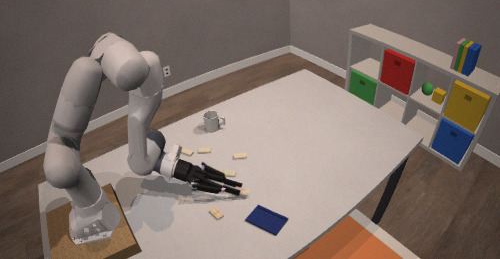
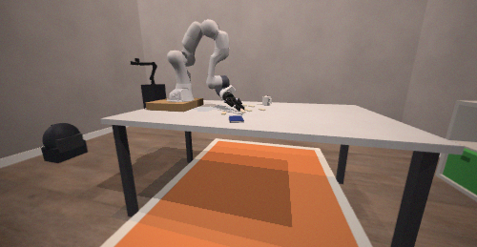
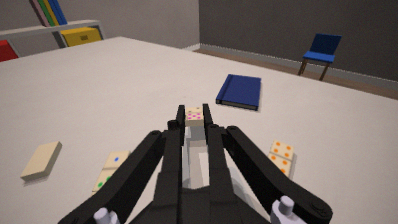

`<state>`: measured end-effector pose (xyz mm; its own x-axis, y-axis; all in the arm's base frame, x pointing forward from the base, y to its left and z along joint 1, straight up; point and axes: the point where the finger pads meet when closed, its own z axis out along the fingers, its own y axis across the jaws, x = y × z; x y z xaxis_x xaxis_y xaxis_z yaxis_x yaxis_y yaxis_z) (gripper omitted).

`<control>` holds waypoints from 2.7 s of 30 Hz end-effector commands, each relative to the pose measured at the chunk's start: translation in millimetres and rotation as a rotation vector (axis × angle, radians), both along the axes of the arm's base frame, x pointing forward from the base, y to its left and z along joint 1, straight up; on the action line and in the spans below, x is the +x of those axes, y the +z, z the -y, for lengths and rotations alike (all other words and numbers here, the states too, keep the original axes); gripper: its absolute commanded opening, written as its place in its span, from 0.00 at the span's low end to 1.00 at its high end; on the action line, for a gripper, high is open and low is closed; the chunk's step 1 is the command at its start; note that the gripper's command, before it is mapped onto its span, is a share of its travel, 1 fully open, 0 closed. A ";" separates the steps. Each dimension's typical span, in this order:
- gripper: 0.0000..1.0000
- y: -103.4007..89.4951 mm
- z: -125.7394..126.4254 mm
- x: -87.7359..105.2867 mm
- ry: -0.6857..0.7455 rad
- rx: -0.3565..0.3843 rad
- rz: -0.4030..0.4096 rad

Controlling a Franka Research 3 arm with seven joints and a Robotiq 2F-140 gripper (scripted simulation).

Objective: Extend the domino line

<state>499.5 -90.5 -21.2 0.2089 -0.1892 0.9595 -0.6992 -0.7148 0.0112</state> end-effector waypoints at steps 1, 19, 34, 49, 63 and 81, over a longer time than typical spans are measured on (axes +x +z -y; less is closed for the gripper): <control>0.22 -1.1 0.1 0.5 -0.002 0.002 0.005; 0.22 -9.2 0.1 0.5 -0.002 0.002 0.005; 0.22 -10.9 0.1 0.4 -0.002 0.002 0.005; 0.22 -10.9 0.1 0.4 -0.002 0.002 0.005; 0.22 -10.9 0.1 0.4 -0.002 0.002 0.005; 0.33 -10.9 0.1 0.4 -0.002 0.002 0.005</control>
